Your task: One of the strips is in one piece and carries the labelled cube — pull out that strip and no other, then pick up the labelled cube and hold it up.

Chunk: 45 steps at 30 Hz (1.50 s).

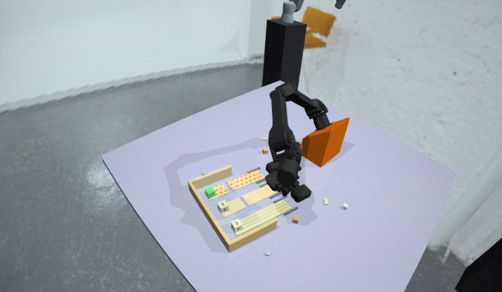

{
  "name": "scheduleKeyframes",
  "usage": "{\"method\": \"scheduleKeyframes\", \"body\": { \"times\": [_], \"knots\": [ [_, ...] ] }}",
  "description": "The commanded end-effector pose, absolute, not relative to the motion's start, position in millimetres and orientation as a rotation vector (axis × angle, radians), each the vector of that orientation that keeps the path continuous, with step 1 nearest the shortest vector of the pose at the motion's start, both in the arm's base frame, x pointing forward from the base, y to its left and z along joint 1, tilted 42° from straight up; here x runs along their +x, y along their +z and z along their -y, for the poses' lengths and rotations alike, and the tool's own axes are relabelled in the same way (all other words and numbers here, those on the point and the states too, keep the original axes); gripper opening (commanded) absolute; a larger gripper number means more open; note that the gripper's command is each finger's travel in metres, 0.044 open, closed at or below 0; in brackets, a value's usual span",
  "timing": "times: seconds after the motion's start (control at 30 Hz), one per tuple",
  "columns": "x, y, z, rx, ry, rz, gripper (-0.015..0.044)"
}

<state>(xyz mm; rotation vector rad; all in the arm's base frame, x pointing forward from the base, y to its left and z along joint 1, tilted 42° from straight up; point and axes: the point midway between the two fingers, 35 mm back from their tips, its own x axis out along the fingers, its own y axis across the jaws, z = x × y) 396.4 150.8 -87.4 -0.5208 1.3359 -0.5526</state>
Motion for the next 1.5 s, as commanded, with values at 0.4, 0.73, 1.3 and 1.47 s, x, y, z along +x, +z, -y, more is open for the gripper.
{"method": "scheduleKeyframes", "body": {
  "times": [0.4, 0.73, 1.3, 1.47],
  "knots": [
    [401, -109, -134, -0.517, -0.555, -1.34, 0.0],
    [403, -121, -122, -0.518, -0.556, -1.34, 0.0],
    [405, -136, -106, -0.519, -0.557, -1.339, 0.0],
    [405, -136, -106, -0.519, -0.557, -1.339, 0.0]
  ]
}}
